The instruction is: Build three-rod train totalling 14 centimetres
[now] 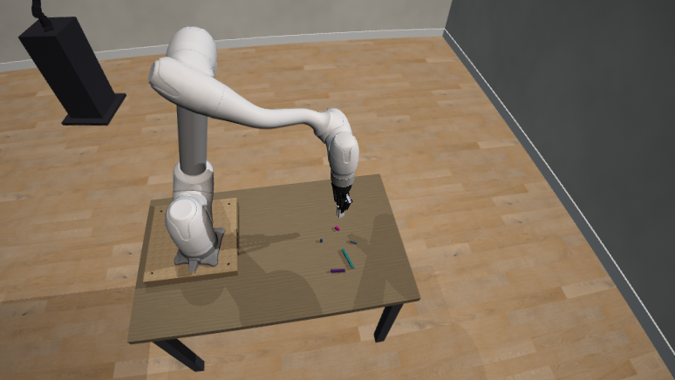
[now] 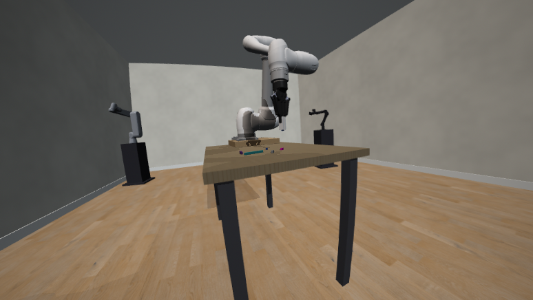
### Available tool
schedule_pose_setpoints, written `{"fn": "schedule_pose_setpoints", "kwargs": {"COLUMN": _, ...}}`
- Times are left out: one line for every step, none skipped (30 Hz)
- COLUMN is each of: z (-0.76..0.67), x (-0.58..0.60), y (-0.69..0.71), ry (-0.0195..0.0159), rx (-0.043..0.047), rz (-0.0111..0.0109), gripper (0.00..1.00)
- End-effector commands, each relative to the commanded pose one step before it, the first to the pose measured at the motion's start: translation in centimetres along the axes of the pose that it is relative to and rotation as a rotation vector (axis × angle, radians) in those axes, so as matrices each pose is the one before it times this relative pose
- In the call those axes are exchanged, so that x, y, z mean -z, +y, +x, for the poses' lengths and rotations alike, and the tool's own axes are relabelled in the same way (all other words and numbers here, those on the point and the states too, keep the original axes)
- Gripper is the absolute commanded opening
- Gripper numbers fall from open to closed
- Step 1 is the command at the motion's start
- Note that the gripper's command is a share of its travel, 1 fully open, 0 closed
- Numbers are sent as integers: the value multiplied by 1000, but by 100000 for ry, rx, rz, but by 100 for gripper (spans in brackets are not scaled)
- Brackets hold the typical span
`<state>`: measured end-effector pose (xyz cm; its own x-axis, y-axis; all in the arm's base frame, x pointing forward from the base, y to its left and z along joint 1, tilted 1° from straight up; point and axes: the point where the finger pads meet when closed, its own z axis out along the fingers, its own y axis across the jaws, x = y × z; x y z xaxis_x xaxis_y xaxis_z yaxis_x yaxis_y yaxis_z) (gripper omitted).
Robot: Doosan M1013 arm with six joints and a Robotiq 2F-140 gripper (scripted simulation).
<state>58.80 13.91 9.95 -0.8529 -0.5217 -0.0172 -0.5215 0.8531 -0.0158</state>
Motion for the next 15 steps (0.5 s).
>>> {"fn": "schedule_pose_setpoints", "kwargs": {"z": -381, "x": -94, "y": 270, "ry": 390, "rx": 16723, "rz": -781, "gripper": 3}}
{"fn": "schedule_pose_setpoints", "kwargs": {"z": -104, "x": 1, "y": 83, "ry": 0, "rx": 4188, "rz": 0, "gripper": 3}}
{"fn": "schedule_pose_setpoints", "kwargs": {"z": -107, "x": 1, "y": 79, "ry": 0, "rx": 4188, "rz": 0, "gripper": 3}}
{"fn": "schedule_pose_setpoints", "kwargs": {"z": -110, "x": 1, "y": 75, "ry": 0, "rx": 4188, "rz": 0, "gripper": 3}}
{"fn": "schedule_pose_setpoints", "kwargs": {"z": -113, "x": 1, "y": 71, "ry": 0, "rx": 4189, "rz": 0, "gripper": 3}}
{"fn": "schedule_pose_setpoints", "kwargs": {"z": -116, "x": 1, "y": 66, "ry": 0, "rx": 4191, "rz": 0, "gripper": 3}}
{"fn": "schedule_pose_setpoints", "kwargs": {"z": -119, "x": 1, "y": 62, "ry": 0, "rx": 4188, "rz": 0, "gripper": 3}}
{"fn": "schedule_pose_setpoints", "kwargs": {"z": -121, "x": 1, "y": 57, "ry": 0, "rx": 4190, "rz": 0, "gripper": 3}}
{"fn": "schedule_pose_setpoints", "kwargs": {"z": -124, "x": 1, "y": 52, "ry": 0, "rx": 4190, "rz": 0, "gripper": 3}}
{"fn": "schedule_pose_setpoints", "kwargs": {"z": -126, "x": 1, "y": 47, "ry": 0, "rx": 4188, "rz": 0, "gripper": 3}}
{"fn": "schedule_pose_setpoints", "kwargs": {"z": -127, "x": 1, "y": 42, "ry": 0, "rx": 4191, "rz": 0, "gripper": 3}}
{"fn": "schedule_pose_setpoints", "kwargs": {"z": 0, "x": 0, "y": 0, "ry": 0, "rx": 0, "rz": 0, "gripper": 3}}
{"fn": "schedule_pose_setpoints", "kwargs": {"z": 0, "x": 0, "y": 0, "ry": 0, "rx": 0, "rz": 0, "gripper": 3}}
{"fn": "schedule_pose_setpoints", "kwargs": {"z": -303, "x": 2, "y": 88, "ry": 0, "rx": 9822, "rz": 0, "gripper": 3}}
{"fn": "schedule_pose_setpoints", "kwargs": {"z": -114, "x": 1, "y": 22, "ry": 0, "rx": 3627, "rz": 0, "gripper": 3}}
